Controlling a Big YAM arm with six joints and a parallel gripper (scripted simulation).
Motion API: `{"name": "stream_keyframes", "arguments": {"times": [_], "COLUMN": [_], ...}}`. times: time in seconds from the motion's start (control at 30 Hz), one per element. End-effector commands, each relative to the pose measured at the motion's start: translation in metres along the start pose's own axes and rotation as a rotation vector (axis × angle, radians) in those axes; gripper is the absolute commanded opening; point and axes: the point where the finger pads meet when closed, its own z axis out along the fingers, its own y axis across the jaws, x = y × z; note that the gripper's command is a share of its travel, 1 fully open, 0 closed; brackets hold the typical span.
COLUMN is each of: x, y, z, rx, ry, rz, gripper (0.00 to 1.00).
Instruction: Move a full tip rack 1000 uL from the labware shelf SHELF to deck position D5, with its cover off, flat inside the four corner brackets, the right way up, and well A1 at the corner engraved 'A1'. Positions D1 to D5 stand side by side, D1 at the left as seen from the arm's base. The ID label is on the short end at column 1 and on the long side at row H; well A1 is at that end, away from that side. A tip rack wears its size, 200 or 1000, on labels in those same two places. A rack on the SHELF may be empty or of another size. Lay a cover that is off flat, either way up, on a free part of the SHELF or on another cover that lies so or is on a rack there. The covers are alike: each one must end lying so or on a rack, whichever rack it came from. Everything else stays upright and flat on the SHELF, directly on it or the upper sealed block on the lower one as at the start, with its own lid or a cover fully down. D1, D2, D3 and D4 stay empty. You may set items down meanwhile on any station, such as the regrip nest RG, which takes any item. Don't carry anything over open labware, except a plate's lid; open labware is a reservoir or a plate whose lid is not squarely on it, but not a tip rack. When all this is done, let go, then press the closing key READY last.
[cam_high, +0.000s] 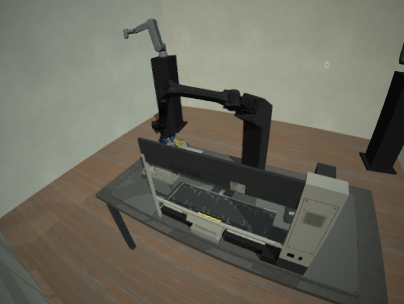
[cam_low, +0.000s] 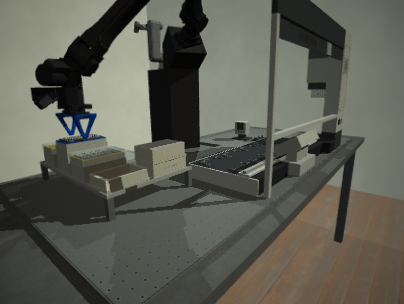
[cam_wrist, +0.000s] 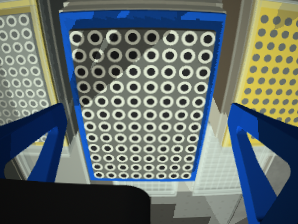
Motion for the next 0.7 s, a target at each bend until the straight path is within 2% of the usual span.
{"name": "stream_keyframes", "arguments": {"times": [0.0, 0.67], "x": [-0.003, -0.002], "y": [0.008, 0.008], "z": [0.015, 0.045], "rx": [-0.011, -0.011], "ry": [-0.003, -0.002], "rz": [-0.006, -0.005], "gripper": [1.00, 1.00]}}
